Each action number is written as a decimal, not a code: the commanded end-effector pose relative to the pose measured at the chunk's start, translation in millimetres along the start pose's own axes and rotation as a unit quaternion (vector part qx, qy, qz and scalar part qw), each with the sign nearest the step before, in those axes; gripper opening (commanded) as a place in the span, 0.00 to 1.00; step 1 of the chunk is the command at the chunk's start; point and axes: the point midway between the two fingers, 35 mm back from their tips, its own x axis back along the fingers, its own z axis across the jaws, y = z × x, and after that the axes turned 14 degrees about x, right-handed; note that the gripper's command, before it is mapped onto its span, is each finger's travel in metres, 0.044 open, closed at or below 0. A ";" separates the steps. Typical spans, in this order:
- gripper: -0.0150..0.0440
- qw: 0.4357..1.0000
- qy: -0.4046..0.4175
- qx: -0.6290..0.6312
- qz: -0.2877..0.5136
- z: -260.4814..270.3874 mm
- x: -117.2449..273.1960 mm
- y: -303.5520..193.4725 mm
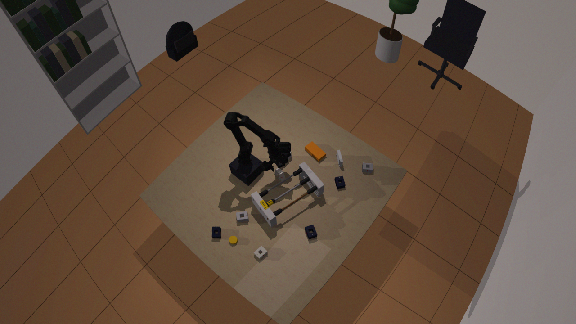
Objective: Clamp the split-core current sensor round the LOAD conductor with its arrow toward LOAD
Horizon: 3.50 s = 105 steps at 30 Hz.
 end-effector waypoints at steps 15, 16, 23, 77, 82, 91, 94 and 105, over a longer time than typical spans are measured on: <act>0.80 0.915 0.035 0.401 0.040 -1.0 37.8 16.6; 0.80 0.896 0.042 0.440 0.044 -1.3 37.7 18.1; 0.80 0.725 0.097 0.680 0.051 -3.9 35.8 29.1; 0.76 0.703 0.101 0.702 0.049 -0.6 -19.6 19.1; 0.71 0.703 0.101 0.702 0.049 -0.6 -19.6 19.1; 0.60 0.703 0.101 0.702 0.049 -0.6 -19.6 19.1; 0.50 0.703 0.101 0.702 0.049 -0.6 -17.3 20.3; 0.25 0.704 0.101 0.701 0.049 -3.7 36.5 38.4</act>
